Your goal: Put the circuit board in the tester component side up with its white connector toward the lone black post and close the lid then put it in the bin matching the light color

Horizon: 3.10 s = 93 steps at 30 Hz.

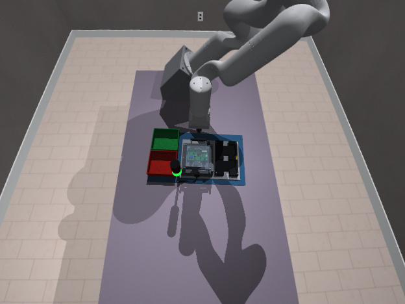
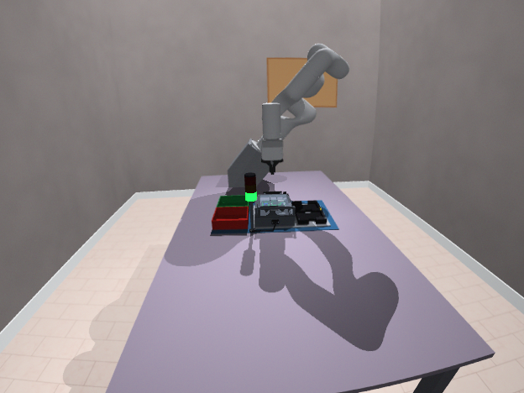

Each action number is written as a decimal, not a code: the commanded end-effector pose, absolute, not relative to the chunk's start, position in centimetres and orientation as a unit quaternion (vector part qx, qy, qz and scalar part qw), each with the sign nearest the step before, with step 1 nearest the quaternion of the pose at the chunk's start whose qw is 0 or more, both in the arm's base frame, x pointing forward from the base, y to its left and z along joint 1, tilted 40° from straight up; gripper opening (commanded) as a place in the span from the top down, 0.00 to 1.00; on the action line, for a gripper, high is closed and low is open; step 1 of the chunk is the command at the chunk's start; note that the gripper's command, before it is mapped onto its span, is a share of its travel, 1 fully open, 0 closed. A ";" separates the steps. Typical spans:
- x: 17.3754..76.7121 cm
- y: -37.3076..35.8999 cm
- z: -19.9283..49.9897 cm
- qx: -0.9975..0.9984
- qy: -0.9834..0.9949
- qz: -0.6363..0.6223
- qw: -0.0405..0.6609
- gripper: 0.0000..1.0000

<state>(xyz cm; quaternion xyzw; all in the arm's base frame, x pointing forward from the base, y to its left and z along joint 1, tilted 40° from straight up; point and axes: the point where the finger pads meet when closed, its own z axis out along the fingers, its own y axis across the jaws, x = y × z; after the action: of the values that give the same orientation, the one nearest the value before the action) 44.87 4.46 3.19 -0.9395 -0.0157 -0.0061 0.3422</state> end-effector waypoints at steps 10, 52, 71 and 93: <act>44.9 4.6 3.4 -0.940 -0.016 -0.007 0.342 1.00; 45.2 11.7 4.5 -0.940 -0.016 -0.007 0.342 1.00; 45.2 13.8 2.0 -0.940 -0.016 -0.007 0.342 1.00; 45.2 15.4 0.0 -0.940 -0.016 -0.007 0.342 1.00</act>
<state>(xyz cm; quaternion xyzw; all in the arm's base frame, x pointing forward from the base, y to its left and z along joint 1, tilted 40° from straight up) 45.13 15.27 0.25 -0.9395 -0.0157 -0.0059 0.3420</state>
